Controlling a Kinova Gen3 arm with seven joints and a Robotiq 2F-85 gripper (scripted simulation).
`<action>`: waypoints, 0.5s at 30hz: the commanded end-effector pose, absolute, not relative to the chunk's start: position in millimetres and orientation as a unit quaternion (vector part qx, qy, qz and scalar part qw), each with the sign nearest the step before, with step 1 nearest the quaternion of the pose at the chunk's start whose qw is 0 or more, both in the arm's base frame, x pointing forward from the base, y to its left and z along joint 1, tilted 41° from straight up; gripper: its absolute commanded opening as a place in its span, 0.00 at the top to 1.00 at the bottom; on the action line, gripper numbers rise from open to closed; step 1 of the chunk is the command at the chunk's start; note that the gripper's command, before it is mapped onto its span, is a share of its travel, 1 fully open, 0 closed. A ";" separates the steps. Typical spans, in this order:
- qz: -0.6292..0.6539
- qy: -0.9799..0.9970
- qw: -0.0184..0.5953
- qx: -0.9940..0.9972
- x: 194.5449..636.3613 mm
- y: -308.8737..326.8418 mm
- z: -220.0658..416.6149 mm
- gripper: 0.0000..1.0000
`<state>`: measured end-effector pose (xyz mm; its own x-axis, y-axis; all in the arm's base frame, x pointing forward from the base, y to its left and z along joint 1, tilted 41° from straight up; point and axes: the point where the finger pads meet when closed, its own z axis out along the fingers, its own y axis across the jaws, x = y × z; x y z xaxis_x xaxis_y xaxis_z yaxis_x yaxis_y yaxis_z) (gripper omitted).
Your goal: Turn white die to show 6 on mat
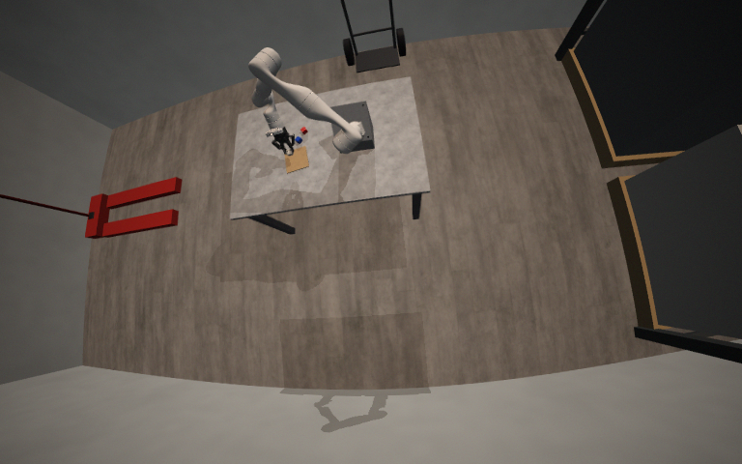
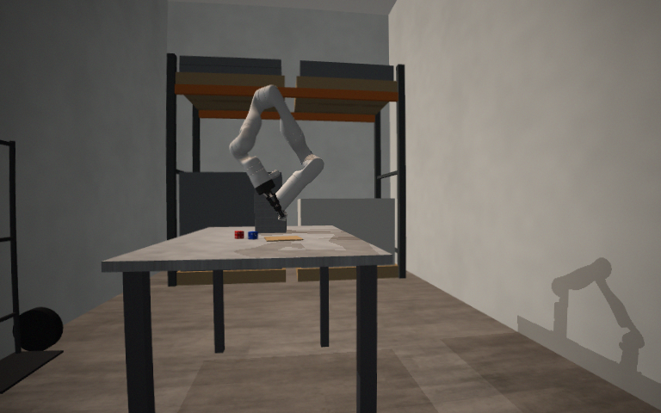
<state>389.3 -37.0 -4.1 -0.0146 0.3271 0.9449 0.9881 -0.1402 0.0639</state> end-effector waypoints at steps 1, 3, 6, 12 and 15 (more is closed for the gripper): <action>-0.459 -0.544 0.364 -0.600 389.5 -36.9 -4.8 0.74; -0.461 -0.543 0.366 -0.599 389.6 -36.8 -4.8 0.74; -0.466 -0.540 0.372 -0.594 389.9 -36.5 -5.0 0.74; -0.494 -0.521 0.398 -0.571 390.6 -36.1 -5.9 0.74; -0.510 -0.510 0.412 -0.557 390.5 -36.4 -6.6 0.74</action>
<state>389.9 -38.4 0.9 -0.0453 0.1864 0.9814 0.9888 -0.1317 0.0707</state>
